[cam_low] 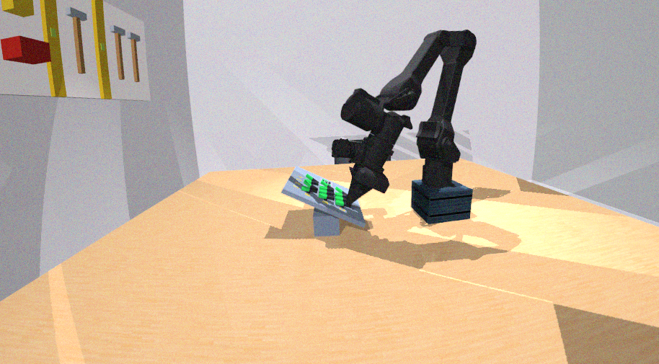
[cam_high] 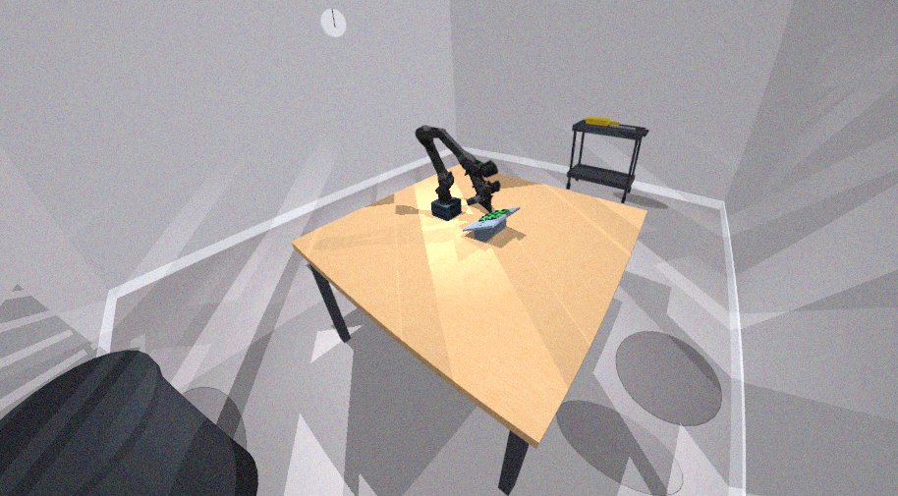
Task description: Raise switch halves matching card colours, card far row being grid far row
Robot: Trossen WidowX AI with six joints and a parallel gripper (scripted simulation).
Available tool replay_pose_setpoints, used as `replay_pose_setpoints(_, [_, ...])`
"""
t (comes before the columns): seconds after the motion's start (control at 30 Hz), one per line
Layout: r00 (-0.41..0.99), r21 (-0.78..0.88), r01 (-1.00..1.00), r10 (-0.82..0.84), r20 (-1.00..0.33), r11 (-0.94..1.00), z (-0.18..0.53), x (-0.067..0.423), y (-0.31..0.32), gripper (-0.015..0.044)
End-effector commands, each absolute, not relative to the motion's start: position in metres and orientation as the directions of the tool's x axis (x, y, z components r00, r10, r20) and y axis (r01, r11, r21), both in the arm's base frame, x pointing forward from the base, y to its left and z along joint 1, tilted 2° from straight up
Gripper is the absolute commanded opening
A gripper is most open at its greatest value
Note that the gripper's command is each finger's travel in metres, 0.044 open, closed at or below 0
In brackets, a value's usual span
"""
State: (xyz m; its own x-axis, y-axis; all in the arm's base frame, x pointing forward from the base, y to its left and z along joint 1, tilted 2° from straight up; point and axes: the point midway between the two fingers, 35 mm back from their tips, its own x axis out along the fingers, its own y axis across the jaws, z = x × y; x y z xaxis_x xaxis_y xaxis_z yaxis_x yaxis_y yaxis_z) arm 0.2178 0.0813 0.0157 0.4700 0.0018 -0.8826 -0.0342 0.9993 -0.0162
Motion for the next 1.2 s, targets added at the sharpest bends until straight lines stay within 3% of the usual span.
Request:
replay_pose_setpoints(0.0, [0.468, -0.013, -0.041, 0.007, -0.884, 0.999, 0.015, 0.218, 0.082, 0.0])
replay_pose_setpoints(0.67, [0.468, -0.013, -0.041, 0.007, -0.884, 0.999, 0.012, 0.219, 0.082, 0.0])
replay_pose_setpoints(0.93, [0.444, -0.013, -0.041, 0.007, -0.896, 0.999, 0.07, 0.192, 0.082, 0.0])
replay_pose_setpoints(1.17, [0.44, -0.014, -0.041, 0.006, -0.898, 0.999, 0.072, 0.193, 0.078, 0.0])
